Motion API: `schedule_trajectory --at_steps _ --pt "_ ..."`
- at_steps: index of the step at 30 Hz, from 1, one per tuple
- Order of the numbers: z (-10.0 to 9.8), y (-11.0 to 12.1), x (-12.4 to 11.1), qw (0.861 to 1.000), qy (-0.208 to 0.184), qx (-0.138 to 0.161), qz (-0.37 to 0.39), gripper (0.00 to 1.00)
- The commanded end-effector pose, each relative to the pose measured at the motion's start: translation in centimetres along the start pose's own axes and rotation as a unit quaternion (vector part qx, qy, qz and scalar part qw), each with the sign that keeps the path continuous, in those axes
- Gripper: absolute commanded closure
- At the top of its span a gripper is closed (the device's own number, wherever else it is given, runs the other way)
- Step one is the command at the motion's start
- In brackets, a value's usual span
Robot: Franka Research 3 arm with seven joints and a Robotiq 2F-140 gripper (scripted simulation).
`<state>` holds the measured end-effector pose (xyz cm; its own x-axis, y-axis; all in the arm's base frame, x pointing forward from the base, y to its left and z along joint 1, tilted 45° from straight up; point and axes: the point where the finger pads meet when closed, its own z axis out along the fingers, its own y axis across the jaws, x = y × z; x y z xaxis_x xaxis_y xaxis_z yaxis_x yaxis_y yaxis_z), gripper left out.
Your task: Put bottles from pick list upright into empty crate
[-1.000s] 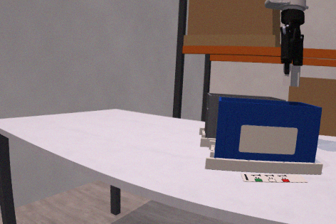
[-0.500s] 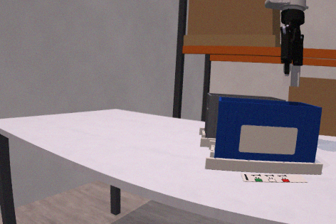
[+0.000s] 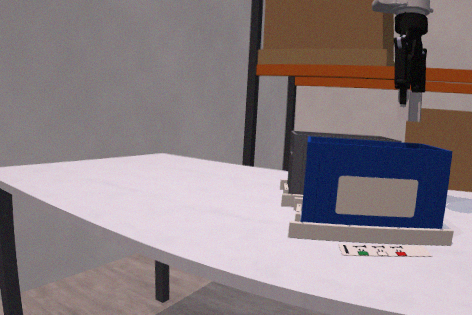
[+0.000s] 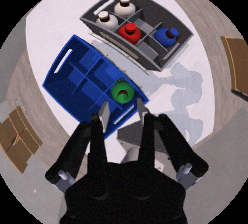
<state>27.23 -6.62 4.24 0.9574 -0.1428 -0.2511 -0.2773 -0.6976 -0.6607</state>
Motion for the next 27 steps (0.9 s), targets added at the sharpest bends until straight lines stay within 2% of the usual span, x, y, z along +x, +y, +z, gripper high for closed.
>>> schedule_trajectory --at_steps 1,7,12,14,27 --pt "-0.1 0.0 0.0 1.000 0.001 0.000 -0.003 0.62" --pt "-0.1 -0.1 0.0 1.000 0.001 0.000 -0.003 0.62" --pt "-0.1 0.2 2.5 1.000 0.001 0.000 -0.003 0.62" --pt "-0.1 0.2 2.5 1.000 0.001 0.000 -0.003 0.62" --pt "-0.1 1.0 9.0 1.000 0.001 0.000 -0.003 0.62"
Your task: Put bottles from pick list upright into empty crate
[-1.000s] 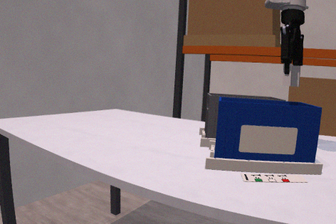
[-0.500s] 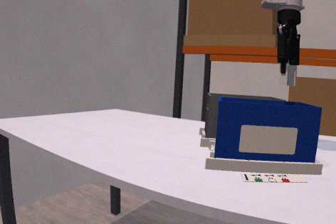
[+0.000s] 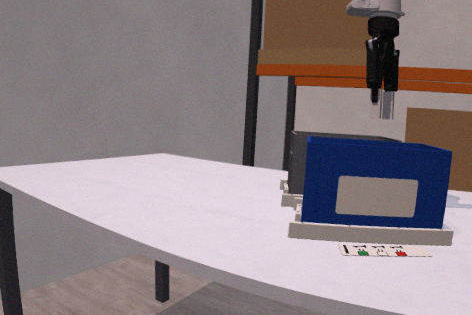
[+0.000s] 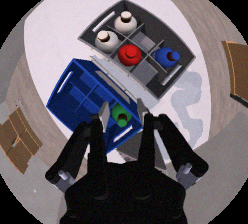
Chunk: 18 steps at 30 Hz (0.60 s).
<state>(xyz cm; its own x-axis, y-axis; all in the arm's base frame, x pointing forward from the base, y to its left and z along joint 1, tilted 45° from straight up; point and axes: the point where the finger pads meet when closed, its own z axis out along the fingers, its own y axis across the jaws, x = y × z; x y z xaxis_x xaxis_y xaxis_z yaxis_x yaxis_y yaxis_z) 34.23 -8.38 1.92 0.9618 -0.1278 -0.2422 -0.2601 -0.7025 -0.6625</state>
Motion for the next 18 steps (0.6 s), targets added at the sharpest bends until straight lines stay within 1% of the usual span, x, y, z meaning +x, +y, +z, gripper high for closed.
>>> schedule_trajectory --at_steps 1,2,4,18 --pt "0.0 0.2 1.9 1.000 0.002 0.002 0.006 0.62" --pt "0.0 0.3 2.4 1.000 0.002 0.002 0.006 0.62" --pt "0.0 0.3 2.4 1.000 0.002 0.002 0.006 0.62" --pt "0.0 1.2 9.4 1.000 0.002 0.002 0.006 0.62"
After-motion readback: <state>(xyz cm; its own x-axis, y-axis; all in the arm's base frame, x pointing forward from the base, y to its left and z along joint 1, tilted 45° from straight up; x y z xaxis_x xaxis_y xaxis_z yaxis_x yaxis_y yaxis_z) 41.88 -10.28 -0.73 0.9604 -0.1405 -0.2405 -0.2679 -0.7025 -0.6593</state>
